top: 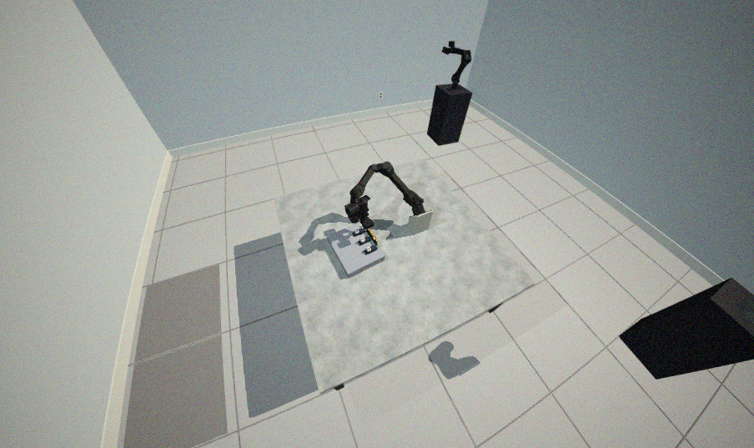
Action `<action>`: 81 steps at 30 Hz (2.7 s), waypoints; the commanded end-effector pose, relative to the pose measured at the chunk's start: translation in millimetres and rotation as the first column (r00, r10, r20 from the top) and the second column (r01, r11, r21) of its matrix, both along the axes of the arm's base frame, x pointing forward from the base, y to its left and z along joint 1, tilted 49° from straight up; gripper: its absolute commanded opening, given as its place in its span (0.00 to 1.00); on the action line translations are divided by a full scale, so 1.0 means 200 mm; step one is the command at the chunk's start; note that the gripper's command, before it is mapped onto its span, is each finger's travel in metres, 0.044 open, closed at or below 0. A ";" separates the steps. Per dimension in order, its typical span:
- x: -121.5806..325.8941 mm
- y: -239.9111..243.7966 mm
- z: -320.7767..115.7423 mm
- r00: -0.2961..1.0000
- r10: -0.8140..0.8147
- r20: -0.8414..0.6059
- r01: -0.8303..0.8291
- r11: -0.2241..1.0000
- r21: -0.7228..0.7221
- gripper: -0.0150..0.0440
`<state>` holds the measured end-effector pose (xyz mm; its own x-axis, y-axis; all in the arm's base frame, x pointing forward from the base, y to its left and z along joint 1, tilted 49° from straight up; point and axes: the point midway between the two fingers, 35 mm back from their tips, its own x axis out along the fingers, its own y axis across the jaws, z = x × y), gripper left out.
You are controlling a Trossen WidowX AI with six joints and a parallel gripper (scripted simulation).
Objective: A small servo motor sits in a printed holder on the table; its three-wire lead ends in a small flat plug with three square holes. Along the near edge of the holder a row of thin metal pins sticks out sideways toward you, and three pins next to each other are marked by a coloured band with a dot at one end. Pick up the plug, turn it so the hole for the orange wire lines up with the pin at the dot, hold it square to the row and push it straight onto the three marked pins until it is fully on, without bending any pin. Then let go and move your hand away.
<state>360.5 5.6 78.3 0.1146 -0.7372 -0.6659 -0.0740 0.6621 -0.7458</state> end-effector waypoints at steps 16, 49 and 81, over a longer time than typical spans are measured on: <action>-0.39 0.18 -0.27 0.998 0.036 -0.048 -0.036 0.999 -0.003 0.25; -0.42 0.09 -0.50 0.997 0.050 -0.065 -0.051 0.998 -0.021 0.25; -0.31 0.11 -0.50 0.997 0.050 -0.064 -0.051 0.998 -0.021 0.25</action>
<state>294.8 26.2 -22.3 0.1069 -0.7461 -0.6572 -0.1519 0.6410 -0.7524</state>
